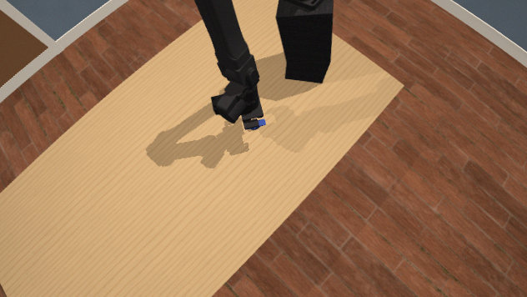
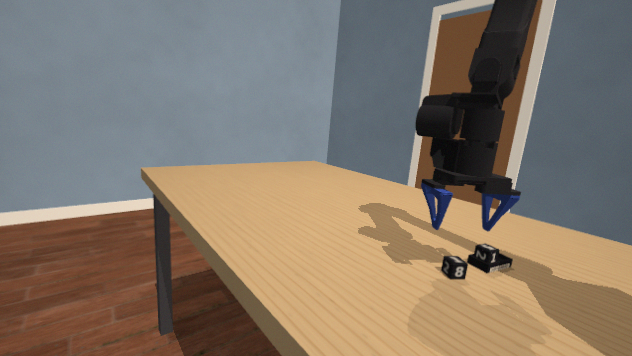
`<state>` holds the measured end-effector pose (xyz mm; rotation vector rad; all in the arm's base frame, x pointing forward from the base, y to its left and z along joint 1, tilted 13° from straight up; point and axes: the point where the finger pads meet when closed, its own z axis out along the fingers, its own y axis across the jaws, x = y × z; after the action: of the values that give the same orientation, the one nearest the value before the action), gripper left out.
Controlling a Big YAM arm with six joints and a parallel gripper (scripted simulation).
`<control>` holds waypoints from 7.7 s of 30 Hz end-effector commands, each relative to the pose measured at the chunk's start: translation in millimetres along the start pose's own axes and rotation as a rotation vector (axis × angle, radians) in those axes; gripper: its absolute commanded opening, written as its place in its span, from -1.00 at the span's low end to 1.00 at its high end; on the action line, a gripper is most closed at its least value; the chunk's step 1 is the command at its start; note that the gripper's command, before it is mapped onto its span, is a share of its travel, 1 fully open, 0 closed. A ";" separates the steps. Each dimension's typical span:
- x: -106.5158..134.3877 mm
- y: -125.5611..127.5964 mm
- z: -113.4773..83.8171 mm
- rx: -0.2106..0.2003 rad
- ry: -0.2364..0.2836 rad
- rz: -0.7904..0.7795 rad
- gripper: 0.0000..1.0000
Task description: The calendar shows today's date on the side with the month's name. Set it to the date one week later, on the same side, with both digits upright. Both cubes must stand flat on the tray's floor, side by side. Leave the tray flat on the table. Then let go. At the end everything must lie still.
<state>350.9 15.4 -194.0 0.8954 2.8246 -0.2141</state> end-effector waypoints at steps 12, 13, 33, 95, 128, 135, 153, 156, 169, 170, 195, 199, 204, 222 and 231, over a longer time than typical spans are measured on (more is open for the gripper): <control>0.2 3.1 -3.6 -0.003 -0.006 -0.060 1.00; 0.2 3.4 -4.2 -0.004 -0.007 -0.089 1.00; -0.7 7.0 -10.1 -0.010 -0.017 -0.736 1.00; 0.1 6.3 -11.4 -0.003 -0.018 -1.585 -0.09; -3.3 3.3 14.9 -0.001 -0.013 -1.572 -0.09; -3.1 2.2 22.9 -0.001 -0.012 -1.571 -0.09; -2.0 0.4 45.6 -0.001 -0.009 -1.572 -0.09; -0.6 0.8 47.8 -0.001 -0.006 -1.576 -0.09; 1.6 -0.8 50.8 -0.002 0.001 -1.576 -0.09; 2.1 -1.3 50.7 -0.002 0.002 -1.576 -0.09; 2.2 -1.3 50.7 -0.002 0.002 -1.576 -0.09; 2.2 -1.3 50.7 -0.002 0.002 -1.576 -0.09; 2.2 -1.3 50.7 -0.002 0.002 -1.576 -0.09; -1.7 -0.2 66.8 -0.001 -0.008 -1.572 -0.09; -0.4 -0.2 77.4 -0.001 -0.005 -1.575 -0.09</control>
<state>358.3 3.5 -265.7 -1.4324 2.7529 -0.3495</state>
